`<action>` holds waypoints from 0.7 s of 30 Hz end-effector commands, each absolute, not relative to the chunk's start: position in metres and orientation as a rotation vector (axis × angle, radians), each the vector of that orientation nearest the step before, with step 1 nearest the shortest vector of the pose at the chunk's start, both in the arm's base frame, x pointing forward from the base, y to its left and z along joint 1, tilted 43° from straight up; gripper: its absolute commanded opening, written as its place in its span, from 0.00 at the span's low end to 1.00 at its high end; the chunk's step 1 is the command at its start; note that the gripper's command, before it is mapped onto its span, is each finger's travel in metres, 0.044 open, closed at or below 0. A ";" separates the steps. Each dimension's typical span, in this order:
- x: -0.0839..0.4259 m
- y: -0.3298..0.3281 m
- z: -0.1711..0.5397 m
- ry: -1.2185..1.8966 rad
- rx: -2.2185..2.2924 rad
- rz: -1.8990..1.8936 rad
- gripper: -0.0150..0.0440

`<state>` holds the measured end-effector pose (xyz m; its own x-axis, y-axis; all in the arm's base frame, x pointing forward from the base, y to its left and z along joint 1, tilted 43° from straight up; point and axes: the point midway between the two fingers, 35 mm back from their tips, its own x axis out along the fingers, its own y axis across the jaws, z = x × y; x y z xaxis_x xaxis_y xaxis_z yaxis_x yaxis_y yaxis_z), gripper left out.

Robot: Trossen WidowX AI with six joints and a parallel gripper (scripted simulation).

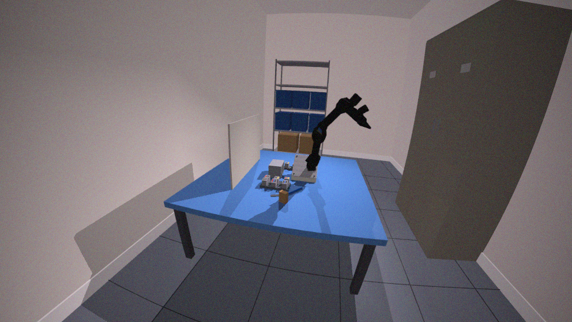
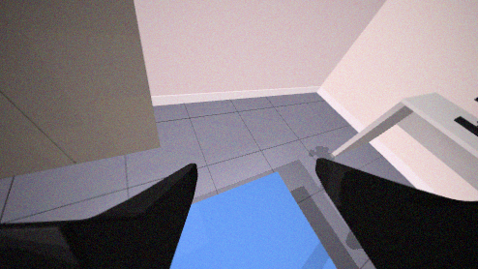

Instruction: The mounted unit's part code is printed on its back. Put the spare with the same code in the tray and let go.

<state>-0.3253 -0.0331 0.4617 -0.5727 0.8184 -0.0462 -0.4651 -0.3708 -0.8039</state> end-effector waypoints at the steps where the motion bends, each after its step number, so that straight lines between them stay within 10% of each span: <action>1: -0.325 -0.033 0.462 -0.986 -0.572 2.012 0.98; 21: -0.313 -0.209 0.353 -1.536 -0.921 2.495 1.00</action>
<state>-0.3254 -0.1773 0.3724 -0.8115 0.4427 -0.3815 0.1065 -0.5298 -0.8414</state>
